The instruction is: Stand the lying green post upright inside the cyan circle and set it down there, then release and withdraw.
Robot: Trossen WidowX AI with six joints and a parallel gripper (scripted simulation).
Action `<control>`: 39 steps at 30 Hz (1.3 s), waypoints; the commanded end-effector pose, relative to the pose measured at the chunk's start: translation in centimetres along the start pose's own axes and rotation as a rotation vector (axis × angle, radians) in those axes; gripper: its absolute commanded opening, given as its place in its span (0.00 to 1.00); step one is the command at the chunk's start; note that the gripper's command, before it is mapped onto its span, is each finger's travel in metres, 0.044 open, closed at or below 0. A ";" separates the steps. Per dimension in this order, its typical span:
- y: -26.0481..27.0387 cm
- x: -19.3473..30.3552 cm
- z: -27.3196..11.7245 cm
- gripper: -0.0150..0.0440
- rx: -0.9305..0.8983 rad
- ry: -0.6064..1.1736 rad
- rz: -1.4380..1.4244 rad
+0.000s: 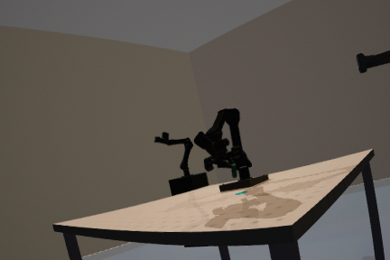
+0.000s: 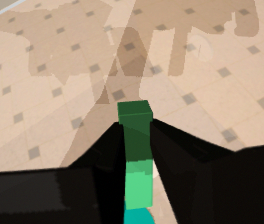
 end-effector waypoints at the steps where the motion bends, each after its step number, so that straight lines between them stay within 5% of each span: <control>1: 0.0 0.4 -0.2 0.29 0.001 -0.027 0.004; 39: 0.7 2.6 -1.8 0.29 0.012 -0.265 -0.055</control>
Point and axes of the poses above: the point midway between the two fingers, 35 mm back from their tips, its own z axis out along the fingers, its own y axis across the jaws, x = y × z, the point moved 8 cm from there along -z, back along the fingers, and after that the axes turned 8 degrees about -z, right-handed, at the moved point
